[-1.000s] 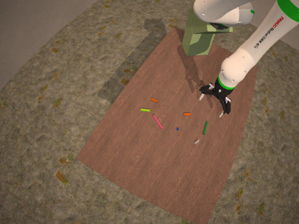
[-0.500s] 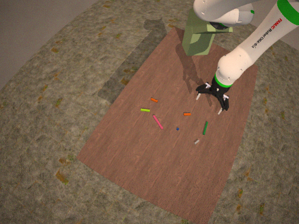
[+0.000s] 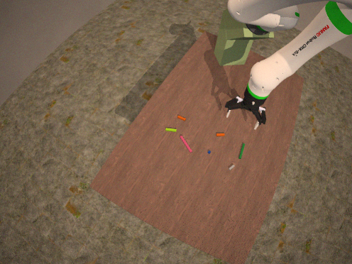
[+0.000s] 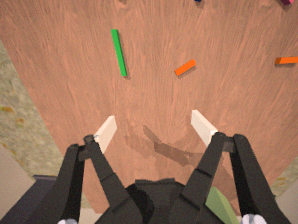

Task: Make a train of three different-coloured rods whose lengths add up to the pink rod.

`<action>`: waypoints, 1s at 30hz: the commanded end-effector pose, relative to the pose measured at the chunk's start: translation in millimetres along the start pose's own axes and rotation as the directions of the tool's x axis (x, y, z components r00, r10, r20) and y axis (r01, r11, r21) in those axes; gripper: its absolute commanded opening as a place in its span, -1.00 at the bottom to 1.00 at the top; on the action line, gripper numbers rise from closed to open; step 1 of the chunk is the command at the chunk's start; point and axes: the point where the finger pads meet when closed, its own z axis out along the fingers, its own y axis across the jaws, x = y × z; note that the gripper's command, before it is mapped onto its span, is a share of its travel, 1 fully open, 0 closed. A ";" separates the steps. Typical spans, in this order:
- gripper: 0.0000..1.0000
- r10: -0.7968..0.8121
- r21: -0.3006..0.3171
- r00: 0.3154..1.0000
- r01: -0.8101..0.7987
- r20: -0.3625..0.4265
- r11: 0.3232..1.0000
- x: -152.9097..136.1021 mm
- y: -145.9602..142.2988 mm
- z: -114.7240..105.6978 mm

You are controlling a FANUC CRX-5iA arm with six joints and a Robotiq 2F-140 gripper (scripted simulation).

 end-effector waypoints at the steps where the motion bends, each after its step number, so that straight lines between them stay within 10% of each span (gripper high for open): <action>1: 1.00 -0.078 -0.005 0.997 0.078 -0.019 0.997 -4.0 10.0 1.7; 30: 1.00 -0.520 -0.034 0.853 0.519 -0.039 0.854 -28.7 64.7 3.4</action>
